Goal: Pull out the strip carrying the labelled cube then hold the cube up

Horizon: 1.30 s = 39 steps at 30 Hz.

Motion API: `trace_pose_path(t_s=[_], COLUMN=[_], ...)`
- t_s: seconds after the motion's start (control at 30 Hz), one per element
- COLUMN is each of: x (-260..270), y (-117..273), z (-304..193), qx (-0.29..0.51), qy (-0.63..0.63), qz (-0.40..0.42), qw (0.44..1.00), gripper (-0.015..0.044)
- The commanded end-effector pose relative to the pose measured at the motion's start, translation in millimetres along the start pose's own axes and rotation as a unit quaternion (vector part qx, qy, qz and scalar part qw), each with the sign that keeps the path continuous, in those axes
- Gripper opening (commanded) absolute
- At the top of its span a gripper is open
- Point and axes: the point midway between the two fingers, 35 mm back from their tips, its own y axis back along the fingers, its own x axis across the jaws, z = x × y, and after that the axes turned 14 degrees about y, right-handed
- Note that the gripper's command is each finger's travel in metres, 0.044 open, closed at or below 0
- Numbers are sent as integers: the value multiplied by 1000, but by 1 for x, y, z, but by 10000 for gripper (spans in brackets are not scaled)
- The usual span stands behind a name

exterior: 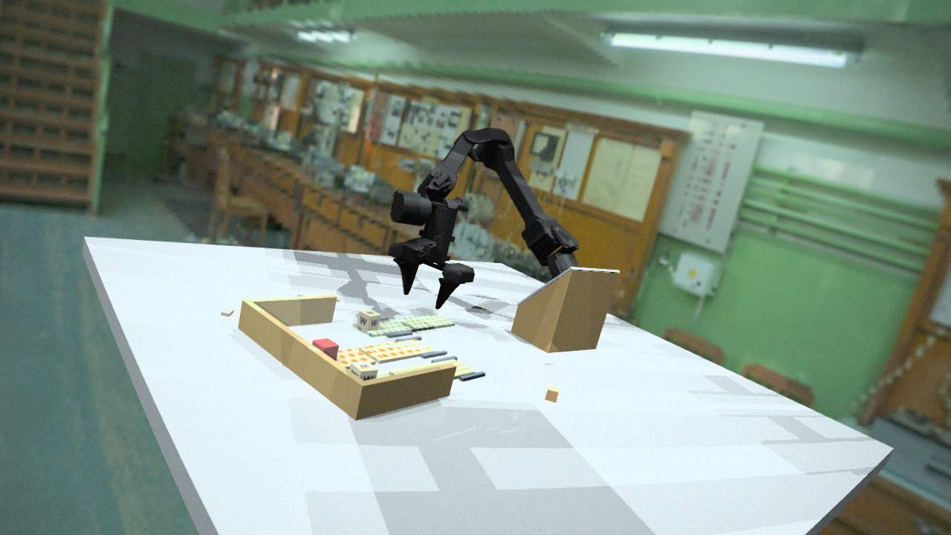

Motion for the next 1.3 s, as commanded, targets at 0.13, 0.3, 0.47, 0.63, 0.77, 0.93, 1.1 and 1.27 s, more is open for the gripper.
trace_pose_path(t_s=[0.13, 0.3, 0.47, 0.63, 0.77, 0.93, 1.1, 1.27], x=[-11, -17, -24, -30, -35, -41, -48, -48], y=[4, 6, 9, 11, 13, 15, 16, 12], z=[27, 44, 60, 77, 90, 107, 123, 125], qx=[3, 2, 2, 1, 1, 1, 0, 0], qy=[-1, -2, -2, -2, -3, -3, -4, -4], qz=[-1, -1, -1, -1, -1, -2, -2, -2], qw=[1000, 1000, 1000, 1000, 1000, 1000, 1000, 1000], gripper=[440, 440, 440, 440, 440, 440, 440, 335])
